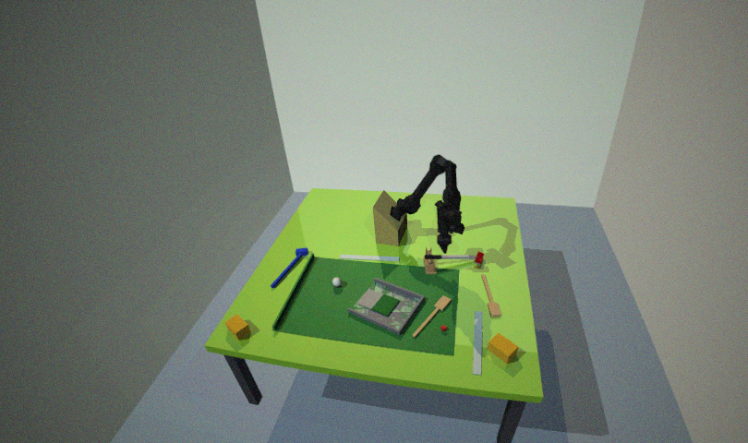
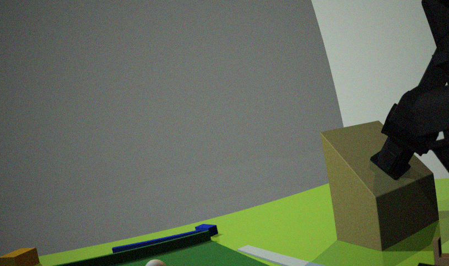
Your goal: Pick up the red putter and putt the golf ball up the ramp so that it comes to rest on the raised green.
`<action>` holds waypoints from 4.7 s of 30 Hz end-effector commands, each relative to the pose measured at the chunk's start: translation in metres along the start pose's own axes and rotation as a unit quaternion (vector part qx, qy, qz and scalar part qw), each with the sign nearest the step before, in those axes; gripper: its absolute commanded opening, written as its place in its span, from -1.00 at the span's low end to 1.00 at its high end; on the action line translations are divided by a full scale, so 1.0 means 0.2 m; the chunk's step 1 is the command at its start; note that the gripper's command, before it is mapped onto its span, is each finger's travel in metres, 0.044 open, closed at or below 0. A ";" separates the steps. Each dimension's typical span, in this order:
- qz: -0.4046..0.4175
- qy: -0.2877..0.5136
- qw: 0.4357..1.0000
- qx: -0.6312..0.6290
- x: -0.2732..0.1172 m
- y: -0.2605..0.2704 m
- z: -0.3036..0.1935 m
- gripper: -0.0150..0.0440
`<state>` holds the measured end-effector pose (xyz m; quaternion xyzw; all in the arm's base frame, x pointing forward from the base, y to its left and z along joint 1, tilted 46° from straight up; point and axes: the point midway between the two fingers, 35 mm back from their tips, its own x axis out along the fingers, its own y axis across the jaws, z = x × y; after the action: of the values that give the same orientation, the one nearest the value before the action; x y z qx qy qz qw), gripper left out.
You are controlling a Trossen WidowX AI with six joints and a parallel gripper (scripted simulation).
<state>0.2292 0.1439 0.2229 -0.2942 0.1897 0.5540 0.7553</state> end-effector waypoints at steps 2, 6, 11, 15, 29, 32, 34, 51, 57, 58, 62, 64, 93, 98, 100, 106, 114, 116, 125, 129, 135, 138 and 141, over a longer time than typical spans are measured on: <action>0.083 -0.029 0.989 -0.115 0.15 0.11 -0.04 1.00; 0.083 -0.029 0.989 -0.115 0.15 0.11 -0.04 1.00; 0.083 -0.029 0.989 -0.115 0.18 0.12 -0.04 1.00; 0.083 -0.029 0.989 -0.115 0.26 0.14 -0.05 1.00; 0.083 -0.030 0.989 -0.115 0.38 0.16 -0.06 1.00; 0.083 -0.030 0.989 -0.115 0.39 0.16 -0.06 1.00; 0.083 -0.030 0.989 -0.115 0.40 0.16 -0.06 1.00; 0.082 -0.034 0.989 -0.119 0.48 0.17 -0.06 0.82; 0.082 -0.034 0.989 -0.119 0.48 0.17 -0.06 0.29; 0.082 -0.034 0.989 -0.119 0.48 0.17 -0.06 0.20; 0.082 -0.034 0.989 -0.119 0.48 0.17 -0.06 -0.16; 0.082 -0.034 0.989 -0.119 0.48 0.17 -0.06 -0.33; 0.088 -0.024 0.990 -0.110 0.03 0.10 -0.05 -0.49; 0.091 -0.015 0.994 -0.056 0.04 0.05 -0.10 -0.49; 0.092 -0.010 0.996 -0.019 0.04 0.02 -0.13 -0.49; 0.096 0.002 0.991 0.094 0.04 -0.07 -0.24 -0.49; 0.099 0.009 0.965 0.242 0.02 -0.19 -0.39 -0.49; 0.100 0.009 0.955 0.278 0.01 -0.22 -0.43 -0.49; 0.099 0.005 0.894 0.437 -0.03 -0.33 -0.62 -0.49; 0.099 -0.001 0.858 0.504 -0.05 -0.37 -0.71 -0.49; 0.096 -0.014 0.795 0.599 -0.09 -0.42 -0.86 -0.49; 0.093 -0.022 0.760 0.643 -0.12 -0.44 -0.94 -0.49; 0.091 -0.031 0.723 0.684 -0.14 -0.45 -1.03 -0.49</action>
<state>0.3104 -0.0148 0.1121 0.2947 0.5168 0.3740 0.7115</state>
